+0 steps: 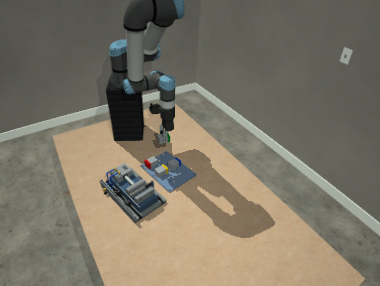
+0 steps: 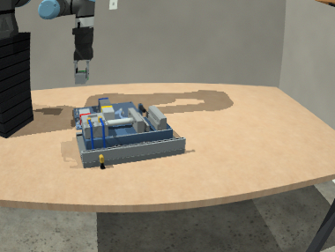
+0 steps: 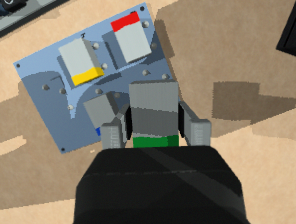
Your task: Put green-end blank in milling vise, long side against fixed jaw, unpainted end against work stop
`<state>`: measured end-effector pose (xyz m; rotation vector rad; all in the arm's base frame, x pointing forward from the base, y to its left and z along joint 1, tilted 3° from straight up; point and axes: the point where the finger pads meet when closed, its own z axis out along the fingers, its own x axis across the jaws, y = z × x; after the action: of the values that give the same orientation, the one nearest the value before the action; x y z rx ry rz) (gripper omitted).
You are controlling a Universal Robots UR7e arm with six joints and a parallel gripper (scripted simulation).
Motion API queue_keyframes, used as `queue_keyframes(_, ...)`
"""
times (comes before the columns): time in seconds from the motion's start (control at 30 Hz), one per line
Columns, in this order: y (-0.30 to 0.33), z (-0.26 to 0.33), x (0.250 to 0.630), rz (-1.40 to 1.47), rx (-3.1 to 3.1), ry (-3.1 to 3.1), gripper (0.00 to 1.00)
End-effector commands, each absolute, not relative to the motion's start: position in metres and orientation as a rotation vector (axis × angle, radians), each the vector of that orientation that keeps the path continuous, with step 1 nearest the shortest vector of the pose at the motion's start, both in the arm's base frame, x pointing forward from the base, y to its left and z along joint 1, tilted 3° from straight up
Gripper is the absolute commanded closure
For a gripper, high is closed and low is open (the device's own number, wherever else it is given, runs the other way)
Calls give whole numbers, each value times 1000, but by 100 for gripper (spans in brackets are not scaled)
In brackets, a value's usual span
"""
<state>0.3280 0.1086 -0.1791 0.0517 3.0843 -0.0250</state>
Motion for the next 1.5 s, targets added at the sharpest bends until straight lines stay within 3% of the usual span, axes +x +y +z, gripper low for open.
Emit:
queue_keyframes(0.0,109,-179,328,-25,255,3072,100)
queue_keyframes(1.47,109,-179,328,-4,924,2939,100)
